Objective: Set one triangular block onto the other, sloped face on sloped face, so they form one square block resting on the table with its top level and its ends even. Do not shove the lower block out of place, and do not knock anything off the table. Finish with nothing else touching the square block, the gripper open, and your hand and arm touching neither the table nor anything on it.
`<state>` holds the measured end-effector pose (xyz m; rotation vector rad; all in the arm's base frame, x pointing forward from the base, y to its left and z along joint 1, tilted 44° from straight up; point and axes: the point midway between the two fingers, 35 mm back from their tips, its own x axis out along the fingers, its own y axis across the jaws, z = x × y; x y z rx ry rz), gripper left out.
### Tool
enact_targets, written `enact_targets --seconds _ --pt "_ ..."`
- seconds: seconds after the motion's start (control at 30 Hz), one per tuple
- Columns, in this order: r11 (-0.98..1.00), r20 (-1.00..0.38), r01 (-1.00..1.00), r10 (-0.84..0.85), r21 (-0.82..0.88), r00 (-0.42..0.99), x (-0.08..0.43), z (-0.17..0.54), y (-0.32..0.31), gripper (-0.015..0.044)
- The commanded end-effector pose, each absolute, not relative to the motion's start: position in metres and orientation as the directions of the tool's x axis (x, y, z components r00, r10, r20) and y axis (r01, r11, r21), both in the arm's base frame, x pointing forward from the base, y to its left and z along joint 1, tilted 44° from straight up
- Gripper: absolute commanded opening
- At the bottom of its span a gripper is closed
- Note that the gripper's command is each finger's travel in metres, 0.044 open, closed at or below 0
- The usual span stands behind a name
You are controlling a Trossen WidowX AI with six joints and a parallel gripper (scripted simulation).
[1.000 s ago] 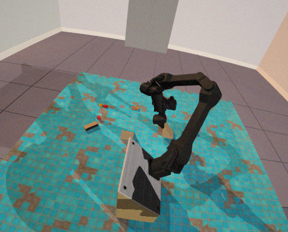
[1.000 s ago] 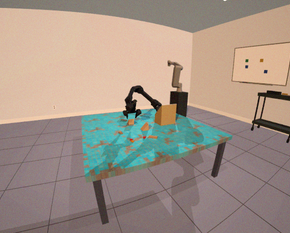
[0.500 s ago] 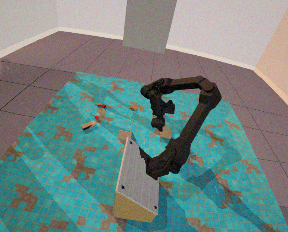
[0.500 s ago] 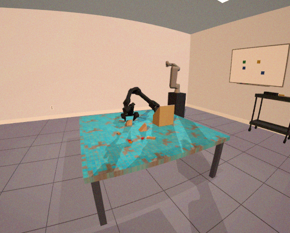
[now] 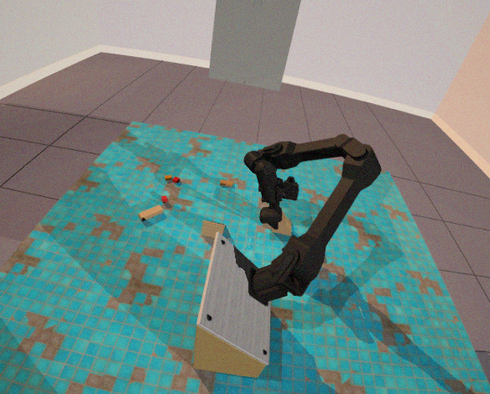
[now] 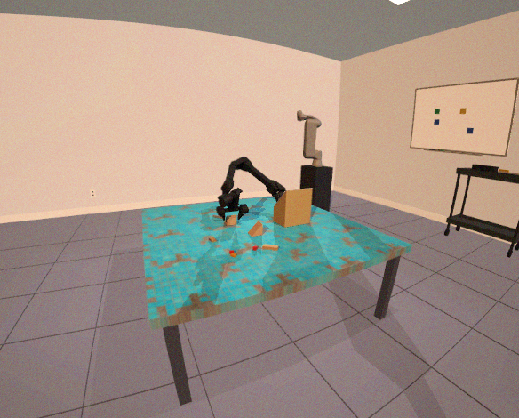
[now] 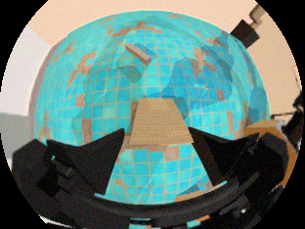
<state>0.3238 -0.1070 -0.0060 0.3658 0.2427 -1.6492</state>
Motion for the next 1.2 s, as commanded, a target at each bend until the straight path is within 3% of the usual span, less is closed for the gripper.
enact_targets --seconds 0.0,0.5,0.67,0.97,1.17 --pt "-0.108 -0.37 0.992 -0.926 0.062 -0.077 0.323 -0.005 -0.113 0.044" --pt "-0.113 -0.357 0.992 -0.93 0.062 -0.083 0.318 -0.01 -0.133 0.044" --pt "-0.113 -0.357 0.992 -0.93 0.062 -0.083 0.318 -0.01 -0.133 0.0309" --pt "-0.113 -0.357 0.992 -0.93 0.062 -0.083 0.318 -0.01 -0.133 0.0249" --pt "-0.116 -0.36 0.991 -0.929 0.061 -0.087 0.317 -0.009 -0.131 0.0091"
